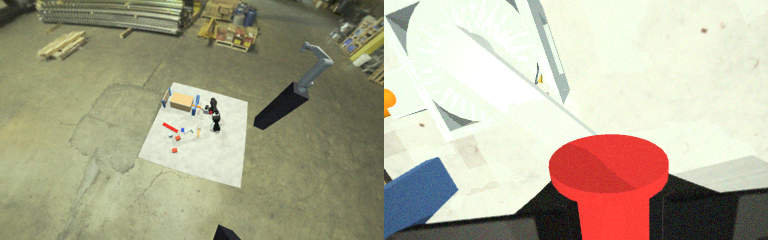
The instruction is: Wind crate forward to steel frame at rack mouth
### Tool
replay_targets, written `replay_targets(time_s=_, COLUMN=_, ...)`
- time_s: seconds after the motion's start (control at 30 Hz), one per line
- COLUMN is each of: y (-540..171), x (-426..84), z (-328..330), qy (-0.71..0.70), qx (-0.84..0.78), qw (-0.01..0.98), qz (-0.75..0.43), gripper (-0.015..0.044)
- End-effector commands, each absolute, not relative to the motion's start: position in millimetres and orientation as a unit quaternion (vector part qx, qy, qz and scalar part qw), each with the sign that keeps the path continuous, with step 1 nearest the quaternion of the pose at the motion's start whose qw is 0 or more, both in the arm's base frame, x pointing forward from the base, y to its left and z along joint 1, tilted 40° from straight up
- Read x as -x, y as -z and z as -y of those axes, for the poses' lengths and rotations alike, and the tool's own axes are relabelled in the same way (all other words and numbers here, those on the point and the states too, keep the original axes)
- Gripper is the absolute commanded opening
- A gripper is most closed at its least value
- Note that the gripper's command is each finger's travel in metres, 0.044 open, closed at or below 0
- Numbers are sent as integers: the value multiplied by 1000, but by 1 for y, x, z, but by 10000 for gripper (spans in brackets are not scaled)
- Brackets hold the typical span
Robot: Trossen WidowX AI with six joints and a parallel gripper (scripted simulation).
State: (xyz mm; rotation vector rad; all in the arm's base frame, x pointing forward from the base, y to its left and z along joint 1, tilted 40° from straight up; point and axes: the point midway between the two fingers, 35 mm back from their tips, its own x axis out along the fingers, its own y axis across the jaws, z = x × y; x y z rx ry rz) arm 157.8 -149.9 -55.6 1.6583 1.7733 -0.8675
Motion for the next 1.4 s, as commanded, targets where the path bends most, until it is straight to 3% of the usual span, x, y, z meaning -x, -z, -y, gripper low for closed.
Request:
replay_targets(time_s=0.0, y=62, x=-147, z=158, qy=336, qx=-606, qw=275, qz=-666, gripper=0)
replay_targets(time_s=1.37, y=85, x=-129, z=191, qy=337, qx=-606, qw=276, qz=-666, gripper=0)
